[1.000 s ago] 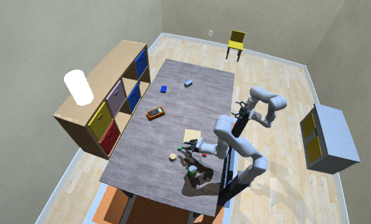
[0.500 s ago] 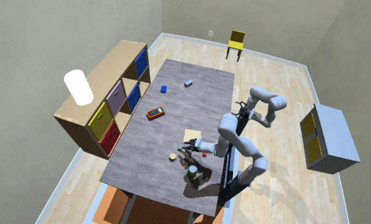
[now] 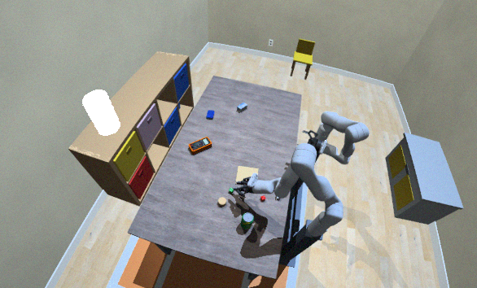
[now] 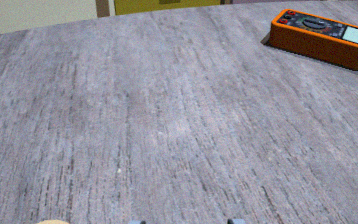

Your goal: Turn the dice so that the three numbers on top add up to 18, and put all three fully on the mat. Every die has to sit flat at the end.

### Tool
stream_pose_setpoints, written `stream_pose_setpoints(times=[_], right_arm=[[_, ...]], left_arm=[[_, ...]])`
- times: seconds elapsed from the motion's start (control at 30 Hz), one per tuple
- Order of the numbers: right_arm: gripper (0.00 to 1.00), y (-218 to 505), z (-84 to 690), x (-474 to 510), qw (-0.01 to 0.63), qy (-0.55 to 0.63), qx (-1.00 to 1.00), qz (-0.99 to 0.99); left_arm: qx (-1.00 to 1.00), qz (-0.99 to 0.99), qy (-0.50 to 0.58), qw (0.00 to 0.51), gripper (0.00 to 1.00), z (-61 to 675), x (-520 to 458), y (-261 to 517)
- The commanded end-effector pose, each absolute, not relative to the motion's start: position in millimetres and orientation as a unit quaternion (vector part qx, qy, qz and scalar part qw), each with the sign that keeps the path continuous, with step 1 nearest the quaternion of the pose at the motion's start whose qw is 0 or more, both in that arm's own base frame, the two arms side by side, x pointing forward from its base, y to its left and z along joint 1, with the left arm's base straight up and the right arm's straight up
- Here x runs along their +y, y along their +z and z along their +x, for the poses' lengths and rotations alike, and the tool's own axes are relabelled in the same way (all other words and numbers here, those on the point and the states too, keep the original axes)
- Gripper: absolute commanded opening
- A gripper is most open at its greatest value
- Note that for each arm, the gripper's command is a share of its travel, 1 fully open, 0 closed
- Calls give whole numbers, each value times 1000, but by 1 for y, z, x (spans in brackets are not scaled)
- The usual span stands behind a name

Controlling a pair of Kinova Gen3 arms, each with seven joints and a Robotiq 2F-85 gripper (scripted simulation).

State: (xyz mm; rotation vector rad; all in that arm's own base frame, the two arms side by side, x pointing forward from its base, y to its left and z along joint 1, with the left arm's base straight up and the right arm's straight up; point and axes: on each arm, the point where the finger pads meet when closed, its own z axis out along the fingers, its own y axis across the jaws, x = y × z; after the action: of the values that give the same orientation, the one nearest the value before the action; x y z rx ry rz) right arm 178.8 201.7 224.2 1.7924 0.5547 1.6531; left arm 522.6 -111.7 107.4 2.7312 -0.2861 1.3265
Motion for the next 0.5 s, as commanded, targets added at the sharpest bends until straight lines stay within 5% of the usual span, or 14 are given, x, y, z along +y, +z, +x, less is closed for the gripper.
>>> stream_pose_setpoints(times=[0.0,0.47], right_arm=[[1000,225,179,202,315,628,210,680],[1000,225,179,202,315,628,210,680]], left_arm=[[-95,905,413,43,466,525,-112,109],[-98,935,339,36,466,533,-114,115]])
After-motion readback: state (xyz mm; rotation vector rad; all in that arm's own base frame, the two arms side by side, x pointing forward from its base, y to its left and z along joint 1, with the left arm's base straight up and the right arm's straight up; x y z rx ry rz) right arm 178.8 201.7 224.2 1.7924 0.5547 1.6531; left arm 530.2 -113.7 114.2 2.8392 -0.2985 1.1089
